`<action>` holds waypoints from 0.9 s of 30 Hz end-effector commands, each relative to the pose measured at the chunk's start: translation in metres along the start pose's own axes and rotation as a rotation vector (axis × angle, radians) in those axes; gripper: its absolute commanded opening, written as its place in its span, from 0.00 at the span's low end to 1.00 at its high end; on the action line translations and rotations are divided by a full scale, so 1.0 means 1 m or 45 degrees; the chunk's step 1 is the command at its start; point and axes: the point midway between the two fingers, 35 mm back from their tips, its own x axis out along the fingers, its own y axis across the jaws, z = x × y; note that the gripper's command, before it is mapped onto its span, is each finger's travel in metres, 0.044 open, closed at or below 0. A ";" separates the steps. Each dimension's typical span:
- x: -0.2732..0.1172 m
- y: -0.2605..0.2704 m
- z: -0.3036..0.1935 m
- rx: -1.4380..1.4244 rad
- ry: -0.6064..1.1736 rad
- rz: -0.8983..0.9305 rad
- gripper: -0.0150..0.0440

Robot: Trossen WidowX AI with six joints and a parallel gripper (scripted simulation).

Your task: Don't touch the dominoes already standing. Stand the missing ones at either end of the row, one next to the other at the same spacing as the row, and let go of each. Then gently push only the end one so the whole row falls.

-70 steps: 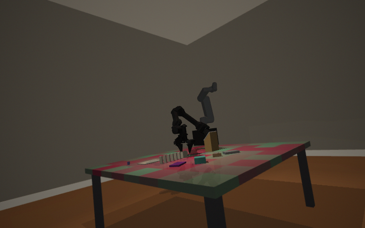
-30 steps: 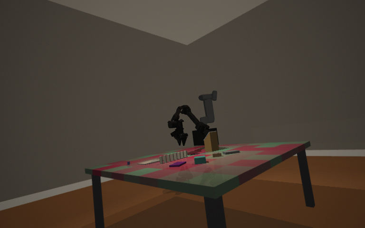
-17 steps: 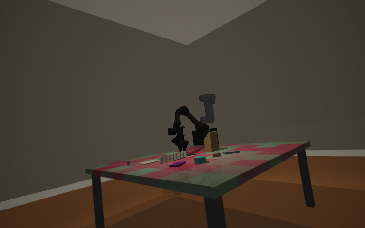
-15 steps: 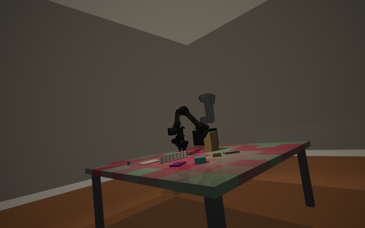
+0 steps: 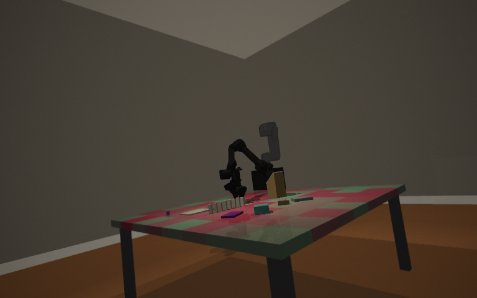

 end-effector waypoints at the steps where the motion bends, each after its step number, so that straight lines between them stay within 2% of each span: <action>1: 0.002 0.001 -0.002 -0.011 0.004 0.005 0.96; 16: 0.002 0.001 -0.002 -0.011 0.004 0.005 0.30; 27: 0.000 0.001 -0.001 -0.011 0.004 0.005 0.30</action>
